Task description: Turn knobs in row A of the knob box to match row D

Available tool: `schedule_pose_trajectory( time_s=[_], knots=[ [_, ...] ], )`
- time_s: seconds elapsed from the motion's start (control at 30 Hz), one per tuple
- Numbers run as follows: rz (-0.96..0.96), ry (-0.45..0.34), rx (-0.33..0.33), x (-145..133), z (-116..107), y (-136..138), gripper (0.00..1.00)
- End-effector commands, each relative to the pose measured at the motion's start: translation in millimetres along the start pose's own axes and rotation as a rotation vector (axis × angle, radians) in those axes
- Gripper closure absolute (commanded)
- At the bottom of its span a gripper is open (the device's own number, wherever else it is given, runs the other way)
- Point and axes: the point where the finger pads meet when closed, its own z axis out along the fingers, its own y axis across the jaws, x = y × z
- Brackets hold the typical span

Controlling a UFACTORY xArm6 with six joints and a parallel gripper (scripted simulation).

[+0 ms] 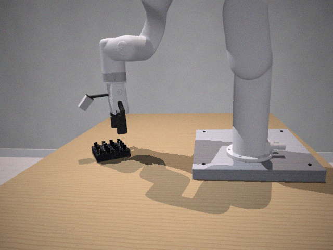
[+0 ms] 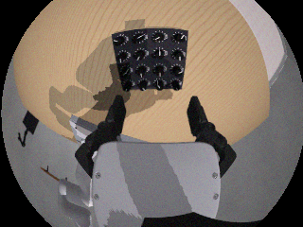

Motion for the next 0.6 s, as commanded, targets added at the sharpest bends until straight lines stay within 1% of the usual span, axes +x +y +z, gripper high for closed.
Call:
schedule_pose_trajectory(
  time_s=[0.0, 0.3, 0.57],
  knots=[
    [0.0, 0.003, -0.003, -6.9, -1.5, 1.4, 0.0],
    [0.0, 0.003, -0.003, -22.7, -1.7, 2.1, 0.0],
    [0.0, 0.003, -0.003, -27.4, -1.7, 2.3, 0.0]
  ],
)
